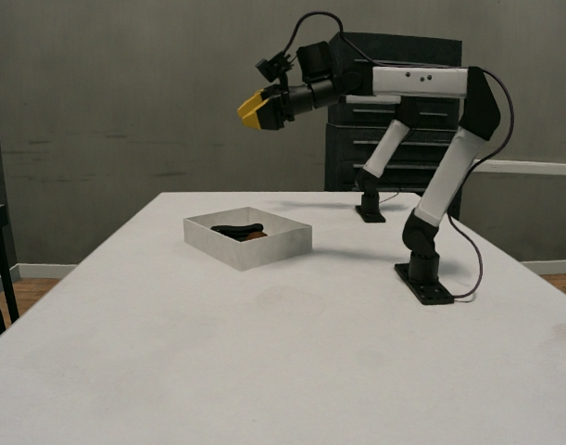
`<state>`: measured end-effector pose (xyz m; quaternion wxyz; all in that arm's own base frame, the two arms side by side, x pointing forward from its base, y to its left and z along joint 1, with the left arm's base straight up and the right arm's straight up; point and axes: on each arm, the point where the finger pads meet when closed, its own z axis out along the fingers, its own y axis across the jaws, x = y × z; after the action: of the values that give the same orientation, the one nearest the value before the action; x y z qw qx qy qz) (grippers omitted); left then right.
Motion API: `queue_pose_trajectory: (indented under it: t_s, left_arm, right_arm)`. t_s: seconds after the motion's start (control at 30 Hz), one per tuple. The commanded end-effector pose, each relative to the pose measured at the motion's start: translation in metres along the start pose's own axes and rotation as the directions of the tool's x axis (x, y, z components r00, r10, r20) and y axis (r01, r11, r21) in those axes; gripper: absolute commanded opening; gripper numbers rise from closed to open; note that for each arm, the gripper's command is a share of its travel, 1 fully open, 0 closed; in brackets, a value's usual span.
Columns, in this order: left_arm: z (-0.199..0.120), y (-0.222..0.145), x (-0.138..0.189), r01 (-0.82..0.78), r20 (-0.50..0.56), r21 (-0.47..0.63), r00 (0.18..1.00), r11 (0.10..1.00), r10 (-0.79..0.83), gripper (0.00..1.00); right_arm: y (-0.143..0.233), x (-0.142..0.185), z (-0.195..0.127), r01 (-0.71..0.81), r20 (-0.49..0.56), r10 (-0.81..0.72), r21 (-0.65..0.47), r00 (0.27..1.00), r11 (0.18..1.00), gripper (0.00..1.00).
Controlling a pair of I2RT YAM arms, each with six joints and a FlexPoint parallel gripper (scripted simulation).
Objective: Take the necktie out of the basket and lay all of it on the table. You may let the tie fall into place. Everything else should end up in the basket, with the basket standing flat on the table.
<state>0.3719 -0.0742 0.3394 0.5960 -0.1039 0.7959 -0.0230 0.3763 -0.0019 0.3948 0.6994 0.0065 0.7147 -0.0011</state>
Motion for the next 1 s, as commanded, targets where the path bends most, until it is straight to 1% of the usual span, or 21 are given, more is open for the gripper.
queue_pose_trajectory:
  t_s: [0.0, 0.07, 0.23, 0.4, 0.57, 0.63, 0.97]
  left_arm:
    - [-0.002, 0.002, 0.006, 0.109, -0.065, -0.141, 0.991, 0.984, -0.119, 0.92]
    - [-0.002, 0.002, 0.006, 0.109, -0.065, -0.141, 0.991, 0.984, -0.119, 0.92]
    - [-0.001, -0.016, 0.026, 0.179, -0.145, -0.228, 0.966, 0.957, -0.215, 0.91]
    - [0.0, -0.035, 0.047, 0.24, -0.217, -0.324, 0.923, 0.915, -0.319, 0.89]
    - [0.001, -0.054, 0.068, 0.288, -0.277, -0.424, 0.861, 0.859, -0.426, 0.88]
    - [0.001, -0.054, 0.068, 0.288, -0.277, -0.424, 0.861, 0.859, -0.426, 0.88]
    - [0.003, -0.093, 0.111, 0.336, -0.349, -0.615, 0.695, 0.713, -0.628, 0.85]
  right_arm:
    - [0.0, -0.001, 0.0, 0.0, 0.002, 0.0, 0.0, 1.0, 1.0, 1.0]
    - [0.0, -0.001, 0.0, 0.0, 0.002, 0.0, 0.0, 1.0, 1.0, 1.0]
    - [0.0, 0.0, 0.0, 0.0, 0.002, 0.0, 0.0, 1.0, 1.0, 1.0]
    - [0.0, 0.0, 0.0, 0.0, 0.002, 0.0, 0.0, 1.0, 1.0, 1.0]
    - [0.0, 0.0, 0.0, 0.0, 0.002, 0.0, 0.0, 1.0, 1.0, 1.0]
    - [0.0, 0.0, 0.0, 0.0, 0.002, 0.0, 0.0, 1.0, 1.0, 1.0]
    - [0.0, 0.0, 0.0, 0.0, 0.002, 0.0, 0.0, 1.0, 1.0, 1.0]
